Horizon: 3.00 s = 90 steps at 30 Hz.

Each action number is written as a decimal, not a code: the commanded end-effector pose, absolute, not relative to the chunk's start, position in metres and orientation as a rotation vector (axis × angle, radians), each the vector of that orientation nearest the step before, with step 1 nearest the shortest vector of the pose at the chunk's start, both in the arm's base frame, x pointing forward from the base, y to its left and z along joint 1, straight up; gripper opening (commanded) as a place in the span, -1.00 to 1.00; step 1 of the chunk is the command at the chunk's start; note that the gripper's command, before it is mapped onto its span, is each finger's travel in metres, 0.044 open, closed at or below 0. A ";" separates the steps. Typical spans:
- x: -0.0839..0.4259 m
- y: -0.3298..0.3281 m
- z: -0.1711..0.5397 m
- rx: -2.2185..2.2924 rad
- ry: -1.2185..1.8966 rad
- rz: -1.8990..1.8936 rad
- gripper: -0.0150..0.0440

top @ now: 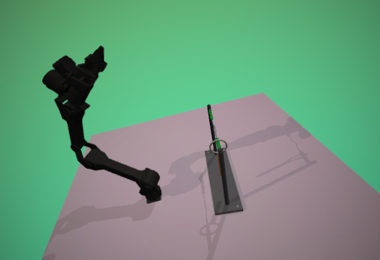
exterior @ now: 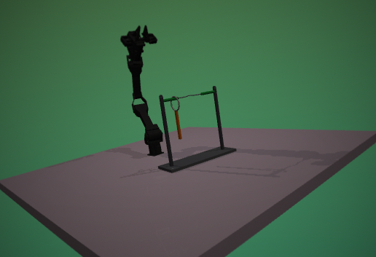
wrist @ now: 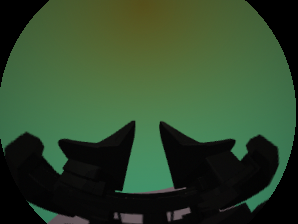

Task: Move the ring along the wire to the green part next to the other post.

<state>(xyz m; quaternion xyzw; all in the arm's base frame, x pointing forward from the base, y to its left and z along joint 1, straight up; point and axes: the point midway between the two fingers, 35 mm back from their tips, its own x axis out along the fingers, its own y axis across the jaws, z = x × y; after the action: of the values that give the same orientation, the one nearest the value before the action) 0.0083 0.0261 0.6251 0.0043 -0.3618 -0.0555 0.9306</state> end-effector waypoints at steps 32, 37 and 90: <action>0.190 -0.045 0.403 -0.020 -0.237 -0.162 0.05; 0.204 -0.051 0.363 -0.036 -0.170 -0.161 0.05; 0.264 -0.074 0.149 0.005 0.161 -0.127 0.05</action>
<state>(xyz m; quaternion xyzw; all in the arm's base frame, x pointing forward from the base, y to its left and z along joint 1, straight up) 0.2587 -0.0728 0.1469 0.0025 0.0835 -0.0613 0.9946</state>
